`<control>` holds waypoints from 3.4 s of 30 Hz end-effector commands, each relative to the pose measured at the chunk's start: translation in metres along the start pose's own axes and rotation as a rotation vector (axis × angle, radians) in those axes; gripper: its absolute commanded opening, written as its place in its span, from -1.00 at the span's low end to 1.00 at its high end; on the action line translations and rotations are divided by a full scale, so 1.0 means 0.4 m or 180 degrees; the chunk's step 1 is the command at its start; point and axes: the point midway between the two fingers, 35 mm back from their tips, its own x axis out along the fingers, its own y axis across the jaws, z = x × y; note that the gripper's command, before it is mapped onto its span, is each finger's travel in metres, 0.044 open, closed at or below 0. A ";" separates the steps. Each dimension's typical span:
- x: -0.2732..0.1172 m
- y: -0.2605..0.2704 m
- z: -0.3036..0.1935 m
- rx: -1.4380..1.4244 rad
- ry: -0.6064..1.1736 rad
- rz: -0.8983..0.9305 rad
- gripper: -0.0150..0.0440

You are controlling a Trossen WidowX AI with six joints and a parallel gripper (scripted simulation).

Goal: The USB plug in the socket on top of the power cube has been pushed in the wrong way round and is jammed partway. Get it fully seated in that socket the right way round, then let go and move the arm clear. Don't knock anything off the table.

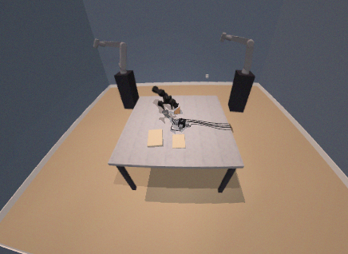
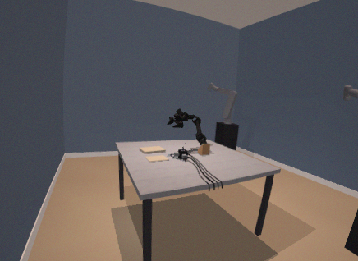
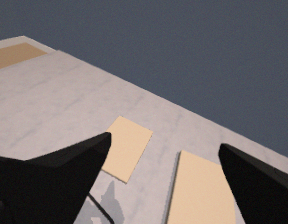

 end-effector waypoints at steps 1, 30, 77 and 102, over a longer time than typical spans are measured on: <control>0.003 0.005 -0.001 -0.0017 0.0023 0.0024 0.95; 0.079 0.446 -0.254 -0.2447 0.3010 0.2322 1.00; 0.105 0.461 -0.318 -0.2434 0.3002 0.2324 0.91; 0.105 0.461 -0.318 -0.2434 0.3002 0.2324 -0.49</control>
